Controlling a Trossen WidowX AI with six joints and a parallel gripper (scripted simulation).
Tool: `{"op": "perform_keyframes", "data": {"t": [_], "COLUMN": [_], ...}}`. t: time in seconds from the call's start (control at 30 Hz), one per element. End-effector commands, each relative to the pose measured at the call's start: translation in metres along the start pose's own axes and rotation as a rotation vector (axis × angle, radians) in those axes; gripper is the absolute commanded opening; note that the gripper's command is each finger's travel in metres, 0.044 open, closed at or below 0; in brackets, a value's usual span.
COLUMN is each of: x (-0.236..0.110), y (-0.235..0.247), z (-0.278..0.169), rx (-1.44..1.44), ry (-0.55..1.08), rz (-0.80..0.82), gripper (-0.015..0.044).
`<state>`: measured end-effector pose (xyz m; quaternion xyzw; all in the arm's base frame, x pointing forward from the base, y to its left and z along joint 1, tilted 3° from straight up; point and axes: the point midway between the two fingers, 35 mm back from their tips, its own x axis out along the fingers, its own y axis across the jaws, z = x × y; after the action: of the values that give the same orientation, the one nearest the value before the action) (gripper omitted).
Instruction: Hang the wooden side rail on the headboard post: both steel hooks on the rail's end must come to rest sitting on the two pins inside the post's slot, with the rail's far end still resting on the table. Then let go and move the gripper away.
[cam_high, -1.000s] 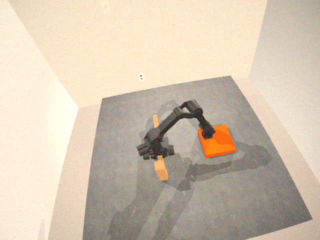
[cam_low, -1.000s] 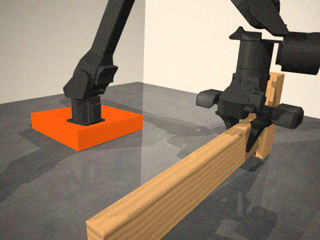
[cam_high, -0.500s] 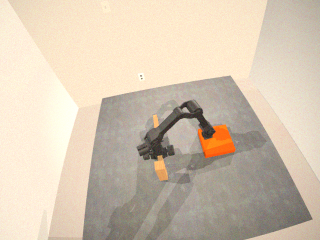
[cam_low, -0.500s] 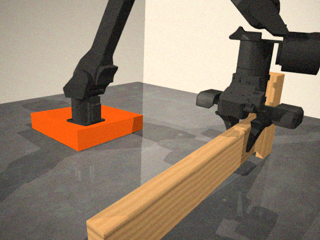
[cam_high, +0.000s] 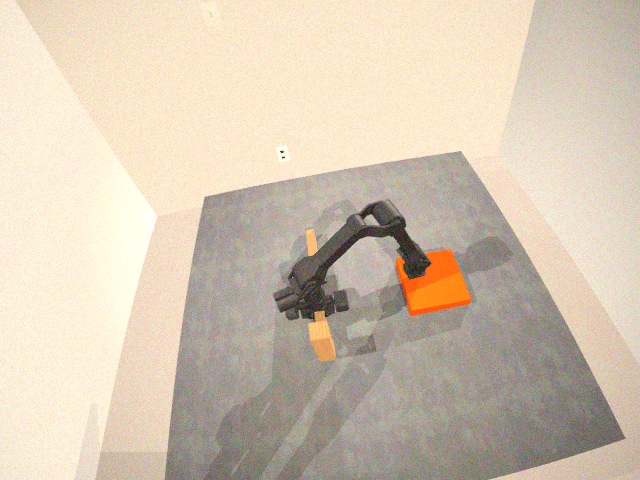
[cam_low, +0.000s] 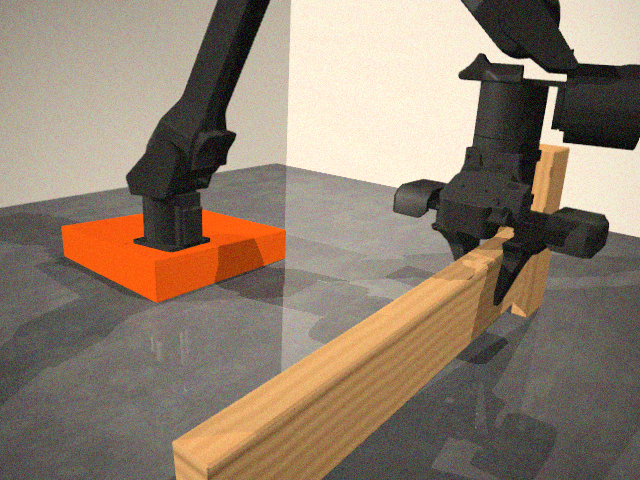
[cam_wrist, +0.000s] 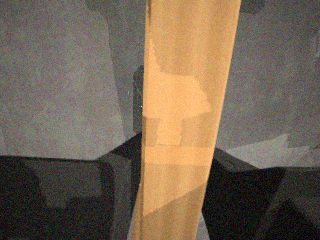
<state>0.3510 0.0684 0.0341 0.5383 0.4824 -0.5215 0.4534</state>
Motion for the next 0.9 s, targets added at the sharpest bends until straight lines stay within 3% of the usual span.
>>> {"op": "perform_keyframes", "data": {"t": [0.0,0.87], "x": [0.0006,0.0050], "y": [0.0010,0.0010], "z": [-0.0017,-0.0018], "rx": [-0.002,-0.002], "ry": [0.007,0.007], "rz": [0.005,0.005], "gripper": [0.0000,0.0000]}}
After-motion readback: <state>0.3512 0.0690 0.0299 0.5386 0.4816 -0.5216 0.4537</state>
